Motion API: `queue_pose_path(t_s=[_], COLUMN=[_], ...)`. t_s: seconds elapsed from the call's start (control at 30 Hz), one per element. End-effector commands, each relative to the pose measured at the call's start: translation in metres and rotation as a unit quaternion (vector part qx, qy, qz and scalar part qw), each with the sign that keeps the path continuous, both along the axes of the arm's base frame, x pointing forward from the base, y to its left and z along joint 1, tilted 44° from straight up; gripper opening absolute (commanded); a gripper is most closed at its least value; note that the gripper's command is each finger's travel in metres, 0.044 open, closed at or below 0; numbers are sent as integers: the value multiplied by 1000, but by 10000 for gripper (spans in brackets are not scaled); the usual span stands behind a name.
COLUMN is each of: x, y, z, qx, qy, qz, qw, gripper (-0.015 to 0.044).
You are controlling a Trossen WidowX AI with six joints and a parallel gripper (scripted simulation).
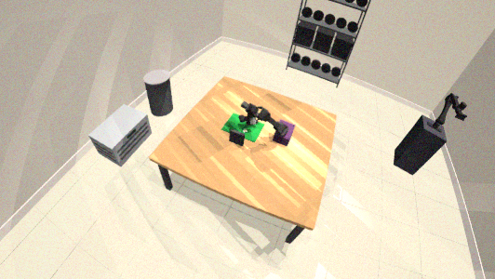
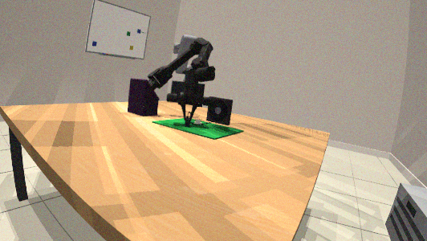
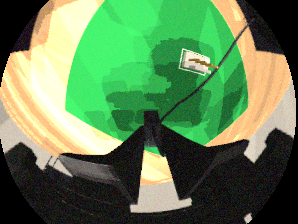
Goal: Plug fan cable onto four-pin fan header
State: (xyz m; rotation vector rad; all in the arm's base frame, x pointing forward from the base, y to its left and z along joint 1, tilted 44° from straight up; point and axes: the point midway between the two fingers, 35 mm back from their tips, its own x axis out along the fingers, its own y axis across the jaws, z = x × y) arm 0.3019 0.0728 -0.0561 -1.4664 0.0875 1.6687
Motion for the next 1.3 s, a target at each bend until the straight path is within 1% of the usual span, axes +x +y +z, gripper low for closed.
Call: queue_pose_path(t_s=[0.0,0.07,0.13,0.67,1.17,1.27], x=[0,0,1,9,8,8], y=[0,0,-1,-36,-68,-69], z=[0,0,2,35,71,73], qx=[0,0,0,-2,0,1], qy=[-1,-1,-1,2,3,5], qz=[0,0,0,-1,-1,-3], qw=[1000,1000,1000,1000,1000,1000], gripper=[63,50,0,0,0,0])
